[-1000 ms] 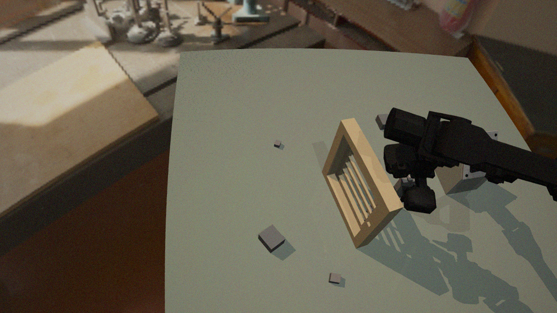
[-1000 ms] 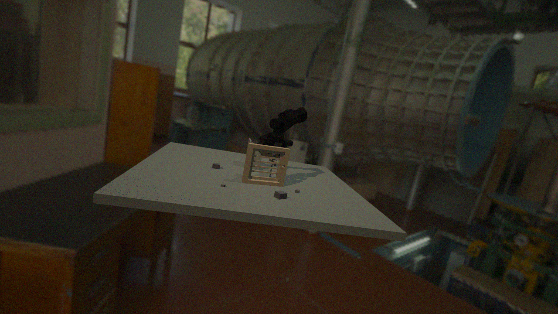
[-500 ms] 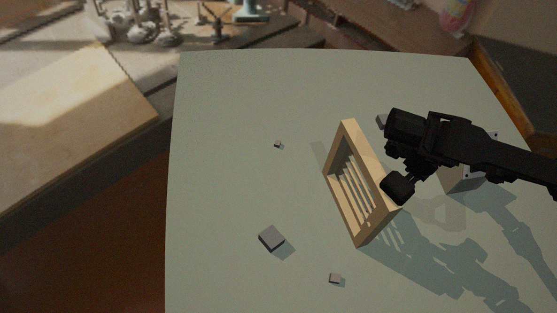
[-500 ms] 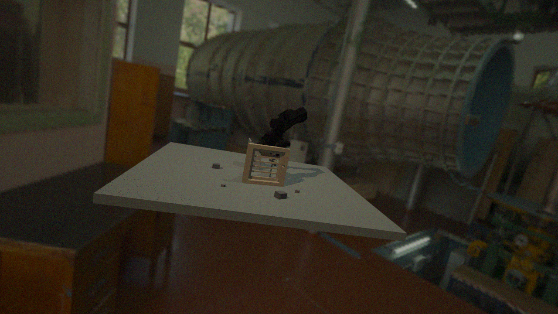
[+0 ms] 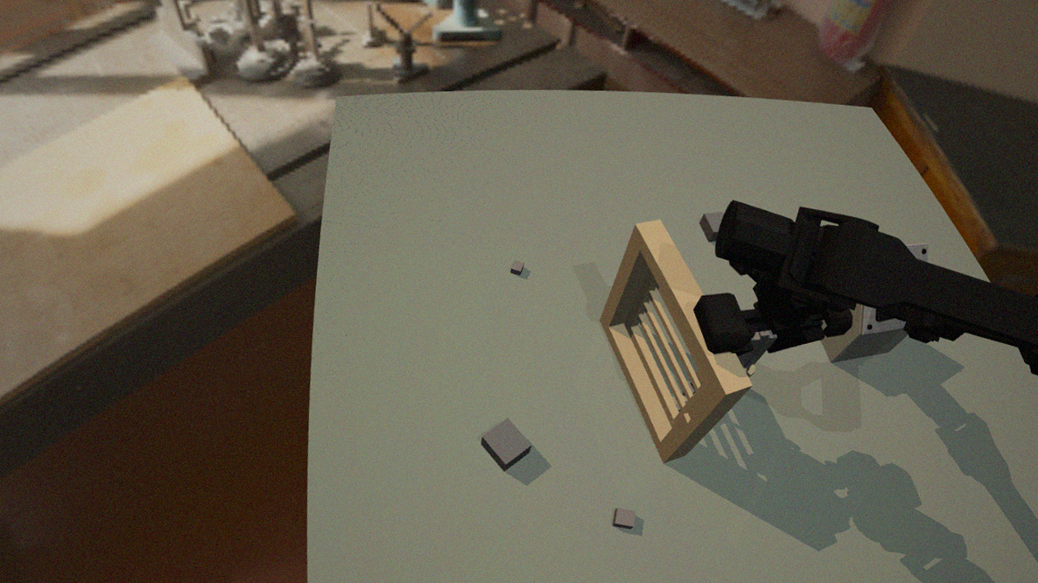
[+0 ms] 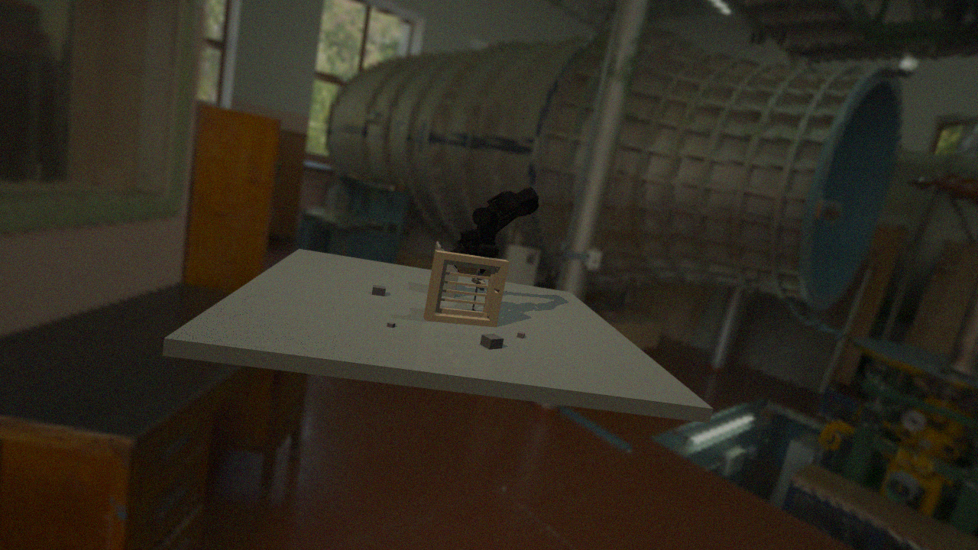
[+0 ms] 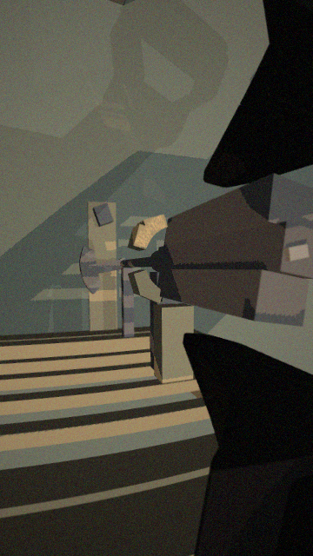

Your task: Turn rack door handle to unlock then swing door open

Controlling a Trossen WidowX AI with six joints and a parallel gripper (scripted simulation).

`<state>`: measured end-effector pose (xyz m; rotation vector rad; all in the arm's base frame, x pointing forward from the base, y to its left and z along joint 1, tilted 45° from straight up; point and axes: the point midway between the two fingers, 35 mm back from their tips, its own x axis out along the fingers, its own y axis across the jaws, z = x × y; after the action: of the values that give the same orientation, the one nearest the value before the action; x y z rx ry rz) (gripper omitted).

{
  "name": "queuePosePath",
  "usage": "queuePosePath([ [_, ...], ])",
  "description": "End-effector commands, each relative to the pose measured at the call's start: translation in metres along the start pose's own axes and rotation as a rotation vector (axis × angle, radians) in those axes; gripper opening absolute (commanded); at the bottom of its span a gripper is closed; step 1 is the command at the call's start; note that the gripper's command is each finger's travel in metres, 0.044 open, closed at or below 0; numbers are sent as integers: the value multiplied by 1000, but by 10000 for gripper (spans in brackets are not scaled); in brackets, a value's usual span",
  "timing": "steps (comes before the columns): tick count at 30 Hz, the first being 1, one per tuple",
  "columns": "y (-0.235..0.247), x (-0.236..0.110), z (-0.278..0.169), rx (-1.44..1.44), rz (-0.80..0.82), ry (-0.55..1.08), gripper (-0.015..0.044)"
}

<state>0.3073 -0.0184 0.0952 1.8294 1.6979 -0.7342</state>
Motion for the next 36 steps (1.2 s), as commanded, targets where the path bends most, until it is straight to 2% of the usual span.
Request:
queuePosePath([
  [1, 0, 0, 1, 27, -1, -3, 287],
  [9, 0, 0, 1, 27, -1, -3, 77],
  [18, 0, 0, 1, 27, -1, -3, 17],
  [23, -1, 0, 1, 14, -1, -3, 16],
  [36, -10, 0, 7, -230, -2, -3, 16],
])
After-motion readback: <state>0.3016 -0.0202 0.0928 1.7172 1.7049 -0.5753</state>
